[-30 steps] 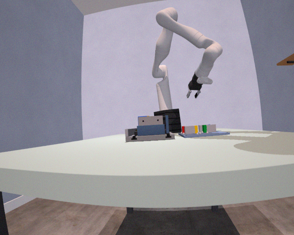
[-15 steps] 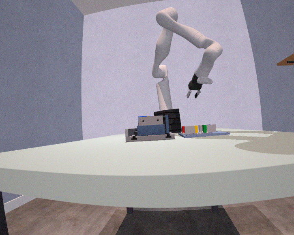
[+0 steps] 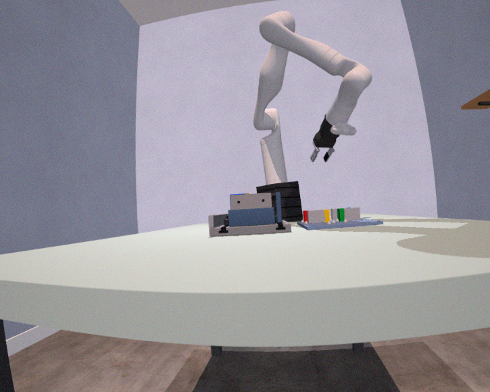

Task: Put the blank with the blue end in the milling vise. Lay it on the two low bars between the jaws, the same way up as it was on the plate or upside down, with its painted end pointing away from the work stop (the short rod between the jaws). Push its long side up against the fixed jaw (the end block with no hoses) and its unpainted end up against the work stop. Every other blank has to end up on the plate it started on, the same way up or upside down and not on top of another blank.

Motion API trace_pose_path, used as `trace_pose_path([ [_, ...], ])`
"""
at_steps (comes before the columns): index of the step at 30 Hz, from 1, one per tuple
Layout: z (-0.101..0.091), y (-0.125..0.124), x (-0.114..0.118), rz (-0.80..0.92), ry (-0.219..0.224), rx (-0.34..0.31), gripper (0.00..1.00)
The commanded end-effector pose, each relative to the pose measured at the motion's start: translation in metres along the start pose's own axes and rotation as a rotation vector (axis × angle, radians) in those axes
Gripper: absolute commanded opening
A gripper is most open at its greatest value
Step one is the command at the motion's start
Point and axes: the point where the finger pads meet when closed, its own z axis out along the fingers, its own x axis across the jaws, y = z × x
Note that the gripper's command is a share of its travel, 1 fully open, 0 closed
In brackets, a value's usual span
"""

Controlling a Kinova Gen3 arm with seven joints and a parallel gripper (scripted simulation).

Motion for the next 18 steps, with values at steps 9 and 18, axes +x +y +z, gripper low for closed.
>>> trace_pose_path([
  [9, -0.019, -0.001, 0.007, -0.087, 0.050, 0.075, 1.00],
  [18, -0.040, -0.003, 0.016, -0.184, 0.108, 0.155, 1.00],
])
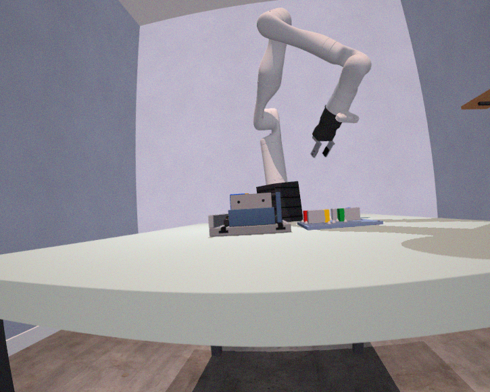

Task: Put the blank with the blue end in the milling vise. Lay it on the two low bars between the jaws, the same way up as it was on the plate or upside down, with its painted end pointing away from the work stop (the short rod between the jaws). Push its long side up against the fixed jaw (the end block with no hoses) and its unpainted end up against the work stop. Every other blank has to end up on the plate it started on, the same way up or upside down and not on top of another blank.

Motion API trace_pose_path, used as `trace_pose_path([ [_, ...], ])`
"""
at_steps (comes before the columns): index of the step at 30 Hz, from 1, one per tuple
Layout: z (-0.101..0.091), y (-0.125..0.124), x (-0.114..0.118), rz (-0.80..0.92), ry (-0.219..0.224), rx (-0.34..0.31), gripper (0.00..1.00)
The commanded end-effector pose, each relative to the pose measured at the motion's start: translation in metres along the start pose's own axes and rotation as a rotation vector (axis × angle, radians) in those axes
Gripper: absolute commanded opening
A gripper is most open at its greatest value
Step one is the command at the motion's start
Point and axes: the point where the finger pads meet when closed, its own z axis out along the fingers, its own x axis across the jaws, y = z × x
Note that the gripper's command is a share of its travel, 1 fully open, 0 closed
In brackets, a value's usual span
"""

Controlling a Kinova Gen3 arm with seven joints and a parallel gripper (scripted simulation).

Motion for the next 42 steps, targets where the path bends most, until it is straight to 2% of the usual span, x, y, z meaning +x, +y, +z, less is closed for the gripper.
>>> trace_pose_path([
  [1, -0.009, 0.000, 0.003, -0.020, 0.013, 0.032, 1.00],
  [5, -0.017, -0.001, 0.008, -0.062, 0.039, 0.067, 1.00],
  [8, -0.016, -0.002, 0.008, -0.075, 0.045, 0.066, 1.00],
  [22, -0.046, -0.006, 0.026, -0.224, 0.135, 0.192, 1.00],
  [25, -0.045, -0.007, 0.025, -0.239, 0.141, 0.191, 1.00],
  [39, -0.074, -0.010, 0.042, -0.387, 0.231, 0.318, 1.00],
  [42, -0.073, -0.012, 0.040, -0.404, 0.238, 0.317, 1.00],
])
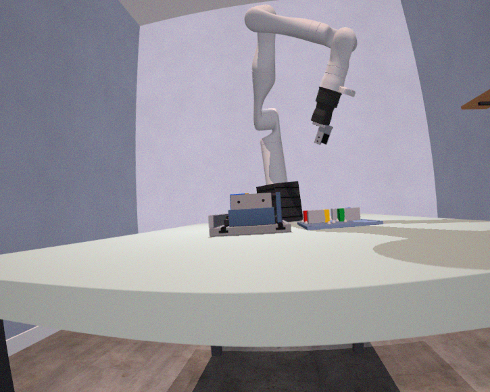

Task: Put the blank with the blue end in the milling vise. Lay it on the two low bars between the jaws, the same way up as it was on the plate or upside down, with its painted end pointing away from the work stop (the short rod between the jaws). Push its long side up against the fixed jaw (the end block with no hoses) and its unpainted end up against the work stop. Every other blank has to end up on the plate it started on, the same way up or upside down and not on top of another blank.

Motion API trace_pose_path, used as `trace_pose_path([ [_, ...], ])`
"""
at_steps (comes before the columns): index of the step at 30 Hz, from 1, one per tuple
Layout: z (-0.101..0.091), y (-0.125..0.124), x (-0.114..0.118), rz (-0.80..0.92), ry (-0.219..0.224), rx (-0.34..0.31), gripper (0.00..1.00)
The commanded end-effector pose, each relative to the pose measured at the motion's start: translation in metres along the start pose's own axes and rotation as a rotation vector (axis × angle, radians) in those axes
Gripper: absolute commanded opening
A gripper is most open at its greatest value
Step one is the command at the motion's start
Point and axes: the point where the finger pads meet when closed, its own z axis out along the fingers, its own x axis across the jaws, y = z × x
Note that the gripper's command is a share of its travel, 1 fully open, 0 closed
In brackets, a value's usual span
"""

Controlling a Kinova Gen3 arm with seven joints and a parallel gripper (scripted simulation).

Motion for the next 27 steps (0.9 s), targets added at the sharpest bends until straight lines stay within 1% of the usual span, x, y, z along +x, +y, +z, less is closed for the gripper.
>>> trace_pose_path([
  [1, -0.003, 0.000, 0.003, -0.017, 0.011, 0.016, 1.00],
  [14, -0.025, -0.003, 0.026, -0.152, 0.097, 0.136, 1.00],
  [17, -0.024, -0.006, 0.024, -0.174, 0.102, 0.137, 1.00],
  [27, -0.041, -0.006, 0.042, -0.275, 0.168, 0.231, 1.00],
])
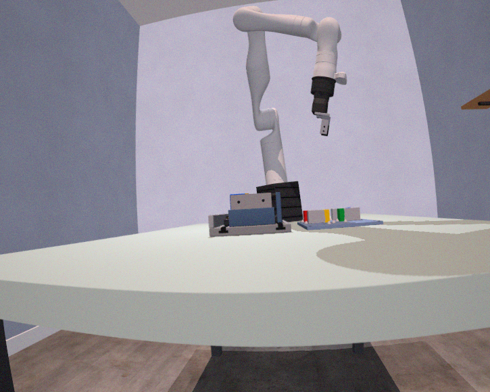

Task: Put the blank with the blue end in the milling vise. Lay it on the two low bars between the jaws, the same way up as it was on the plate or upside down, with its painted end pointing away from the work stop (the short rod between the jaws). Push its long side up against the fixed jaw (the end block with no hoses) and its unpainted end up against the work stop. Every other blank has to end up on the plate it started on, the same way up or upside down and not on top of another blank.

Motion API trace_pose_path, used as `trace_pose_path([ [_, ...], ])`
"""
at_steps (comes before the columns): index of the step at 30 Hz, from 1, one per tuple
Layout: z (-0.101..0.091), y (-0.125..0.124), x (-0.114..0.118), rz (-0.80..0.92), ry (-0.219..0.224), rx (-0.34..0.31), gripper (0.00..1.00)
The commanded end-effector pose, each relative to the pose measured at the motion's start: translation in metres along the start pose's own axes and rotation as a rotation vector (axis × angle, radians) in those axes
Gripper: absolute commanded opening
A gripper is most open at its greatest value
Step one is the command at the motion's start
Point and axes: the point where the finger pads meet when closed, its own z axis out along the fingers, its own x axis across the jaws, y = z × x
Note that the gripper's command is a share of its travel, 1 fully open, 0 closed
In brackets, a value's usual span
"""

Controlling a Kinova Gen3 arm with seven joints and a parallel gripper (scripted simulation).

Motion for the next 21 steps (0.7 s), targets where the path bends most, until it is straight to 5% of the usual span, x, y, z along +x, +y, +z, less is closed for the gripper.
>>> trace_pose_path([
  [1, -0.006, 0.006, 0.010, 0.000, 0.021, 0.026, 1.00],
  [21, -0.027, 0.009, 0.042, -0.188, 0.146, 0.193, 1.00],
])
